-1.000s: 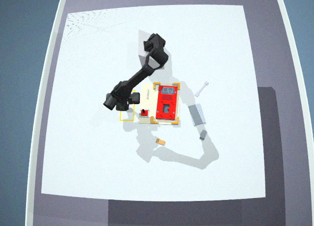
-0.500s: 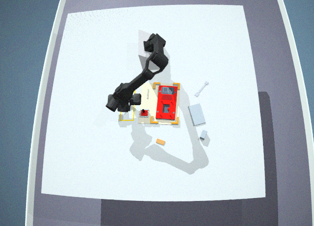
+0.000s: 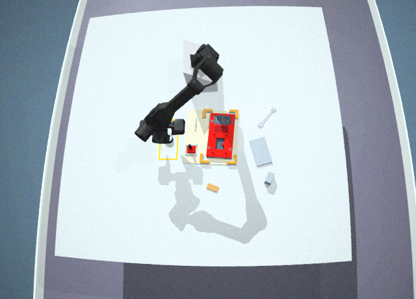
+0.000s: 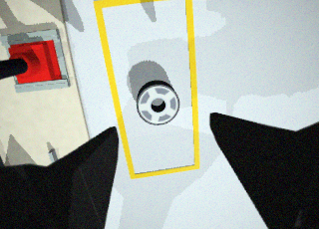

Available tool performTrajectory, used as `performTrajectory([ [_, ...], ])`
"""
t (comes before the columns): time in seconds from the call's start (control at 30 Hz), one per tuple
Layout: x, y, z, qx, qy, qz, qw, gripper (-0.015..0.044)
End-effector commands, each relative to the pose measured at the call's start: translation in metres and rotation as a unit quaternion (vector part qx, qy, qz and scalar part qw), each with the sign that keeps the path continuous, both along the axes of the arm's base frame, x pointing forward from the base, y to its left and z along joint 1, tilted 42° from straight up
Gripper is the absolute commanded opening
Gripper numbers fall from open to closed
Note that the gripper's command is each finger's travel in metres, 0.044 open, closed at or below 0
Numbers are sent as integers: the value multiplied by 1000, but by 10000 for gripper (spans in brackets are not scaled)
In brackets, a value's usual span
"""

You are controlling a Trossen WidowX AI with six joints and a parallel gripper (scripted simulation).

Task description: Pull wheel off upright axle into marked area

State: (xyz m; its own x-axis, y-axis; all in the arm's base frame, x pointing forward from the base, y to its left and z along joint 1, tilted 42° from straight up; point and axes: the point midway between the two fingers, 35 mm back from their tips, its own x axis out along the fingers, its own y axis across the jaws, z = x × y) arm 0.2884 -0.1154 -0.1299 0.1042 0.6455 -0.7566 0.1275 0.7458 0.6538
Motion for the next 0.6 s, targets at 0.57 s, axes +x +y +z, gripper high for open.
performTrajectory([
  [0.57, -83, 8, 61, 1, 5, 6, 1000, 440],
])
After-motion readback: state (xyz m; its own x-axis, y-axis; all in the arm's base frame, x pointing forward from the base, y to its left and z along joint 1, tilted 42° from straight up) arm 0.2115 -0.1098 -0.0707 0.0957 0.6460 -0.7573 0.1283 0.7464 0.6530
